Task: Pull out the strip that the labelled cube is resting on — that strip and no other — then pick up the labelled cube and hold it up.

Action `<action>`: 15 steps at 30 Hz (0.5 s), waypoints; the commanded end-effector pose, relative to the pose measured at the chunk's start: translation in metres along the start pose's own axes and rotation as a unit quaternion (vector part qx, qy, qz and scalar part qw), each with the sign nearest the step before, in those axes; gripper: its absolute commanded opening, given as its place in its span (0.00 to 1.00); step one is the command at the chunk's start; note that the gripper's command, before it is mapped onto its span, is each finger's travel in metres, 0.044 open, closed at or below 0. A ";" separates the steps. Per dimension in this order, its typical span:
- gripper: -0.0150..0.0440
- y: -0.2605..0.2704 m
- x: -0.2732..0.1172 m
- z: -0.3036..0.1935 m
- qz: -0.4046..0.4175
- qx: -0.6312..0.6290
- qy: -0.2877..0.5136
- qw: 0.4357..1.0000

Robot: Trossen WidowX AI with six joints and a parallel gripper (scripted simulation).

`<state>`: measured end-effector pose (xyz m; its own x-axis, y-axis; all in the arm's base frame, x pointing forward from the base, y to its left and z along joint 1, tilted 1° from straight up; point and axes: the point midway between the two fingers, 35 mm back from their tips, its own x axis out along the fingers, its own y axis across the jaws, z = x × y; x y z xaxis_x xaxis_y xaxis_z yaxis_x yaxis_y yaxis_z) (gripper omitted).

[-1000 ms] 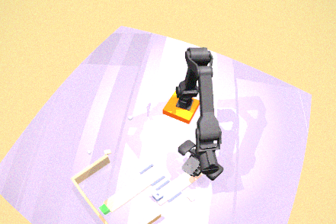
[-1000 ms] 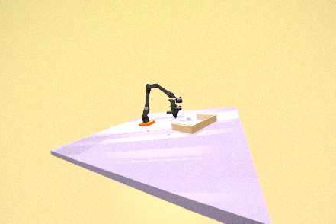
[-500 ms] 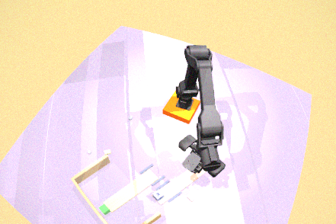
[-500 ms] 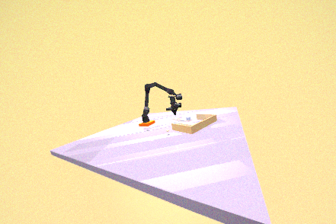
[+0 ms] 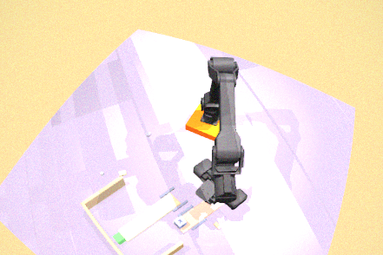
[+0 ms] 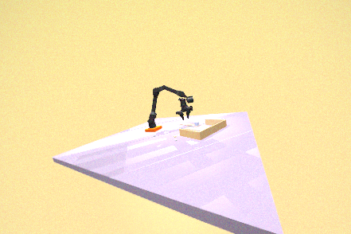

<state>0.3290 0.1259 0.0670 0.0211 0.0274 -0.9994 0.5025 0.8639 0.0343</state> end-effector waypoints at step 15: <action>1.00 -0.001 -0.010 0.064 -0.003 -0.002 0.000 1.000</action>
<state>0.3732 0.0995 0.0781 0.0256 0.0254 -0.9993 0.5038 0.8631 0.0349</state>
